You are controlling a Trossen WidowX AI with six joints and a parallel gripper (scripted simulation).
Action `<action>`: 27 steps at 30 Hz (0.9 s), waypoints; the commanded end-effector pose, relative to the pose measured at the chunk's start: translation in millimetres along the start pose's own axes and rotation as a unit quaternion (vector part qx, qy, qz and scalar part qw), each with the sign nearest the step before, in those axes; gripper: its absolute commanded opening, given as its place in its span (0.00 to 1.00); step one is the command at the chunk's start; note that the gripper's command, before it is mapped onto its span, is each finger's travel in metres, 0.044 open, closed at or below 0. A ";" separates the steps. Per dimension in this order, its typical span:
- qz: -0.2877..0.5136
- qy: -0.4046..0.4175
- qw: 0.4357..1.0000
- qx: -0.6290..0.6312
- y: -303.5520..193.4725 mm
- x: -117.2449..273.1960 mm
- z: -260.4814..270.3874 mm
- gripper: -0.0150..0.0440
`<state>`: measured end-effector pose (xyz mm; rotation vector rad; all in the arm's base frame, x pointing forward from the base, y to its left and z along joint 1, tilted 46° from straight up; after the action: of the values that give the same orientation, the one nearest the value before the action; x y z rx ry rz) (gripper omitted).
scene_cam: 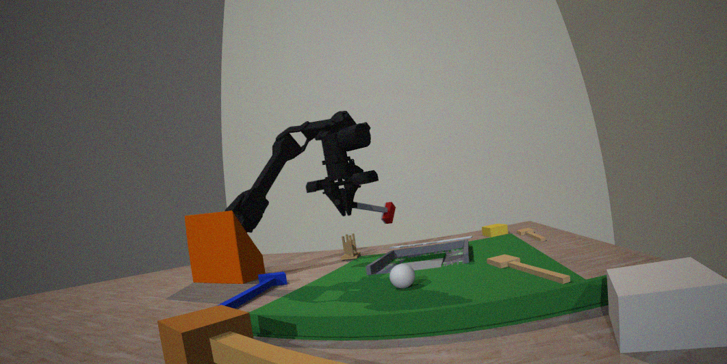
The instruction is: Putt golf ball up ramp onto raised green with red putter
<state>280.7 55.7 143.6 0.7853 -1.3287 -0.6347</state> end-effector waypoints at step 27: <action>0.055 -0.040 0.910 -0.410 -198.3 48.0 -20.8 0.25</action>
<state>316.1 -80.4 27.5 0.0722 -1.0594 -0.9948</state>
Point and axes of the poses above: the point midway between the two fingers, 35 mm back from their tips, its own x axis back along the fingers, its own z axis across the jaws, y = z × x, the point moved 4 cm from there along x, back along the fingers, and after that the axes turned 11 degrees about x, right-handed, at the moved point
